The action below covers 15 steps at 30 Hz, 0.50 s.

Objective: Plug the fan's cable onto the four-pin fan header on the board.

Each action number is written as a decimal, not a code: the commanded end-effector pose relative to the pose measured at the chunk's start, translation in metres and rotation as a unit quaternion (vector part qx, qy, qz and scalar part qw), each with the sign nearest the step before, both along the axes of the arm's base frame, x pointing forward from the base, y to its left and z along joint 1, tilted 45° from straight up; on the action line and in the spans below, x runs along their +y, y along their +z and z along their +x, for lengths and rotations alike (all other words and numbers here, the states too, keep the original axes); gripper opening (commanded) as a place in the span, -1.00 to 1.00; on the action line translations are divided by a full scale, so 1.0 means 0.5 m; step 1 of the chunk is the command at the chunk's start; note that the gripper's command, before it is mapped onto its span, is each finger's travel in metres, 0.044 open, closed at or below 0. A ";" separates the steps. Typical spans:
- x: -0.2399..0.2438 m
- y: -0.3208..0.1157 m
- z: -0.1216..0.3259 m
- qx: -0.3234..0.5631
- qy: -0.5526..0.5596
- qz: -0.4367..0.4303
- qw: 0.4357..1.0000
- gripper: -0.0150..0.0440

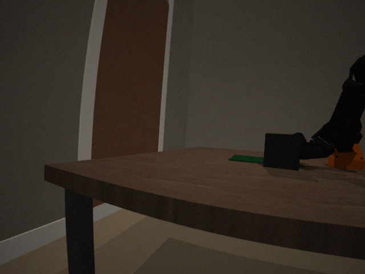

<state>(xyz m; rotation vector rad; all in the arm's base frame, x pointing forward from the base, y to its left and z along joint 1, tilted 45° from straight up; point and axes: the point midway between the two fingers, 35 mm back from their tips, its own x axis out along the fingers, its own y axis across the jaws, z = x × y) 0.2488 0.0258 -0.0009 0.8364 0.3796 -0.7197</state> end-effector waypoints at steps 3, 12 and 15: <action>0.000 0.000 0.000 0.000 0.000 0.000 1.000 -0.02; 0.000 0.000 0.000 0.000 0.000 0.000 1.000 -0.02; 0.002 0.002 -0.001 0.001 0.000 0.001 1.000 -0.02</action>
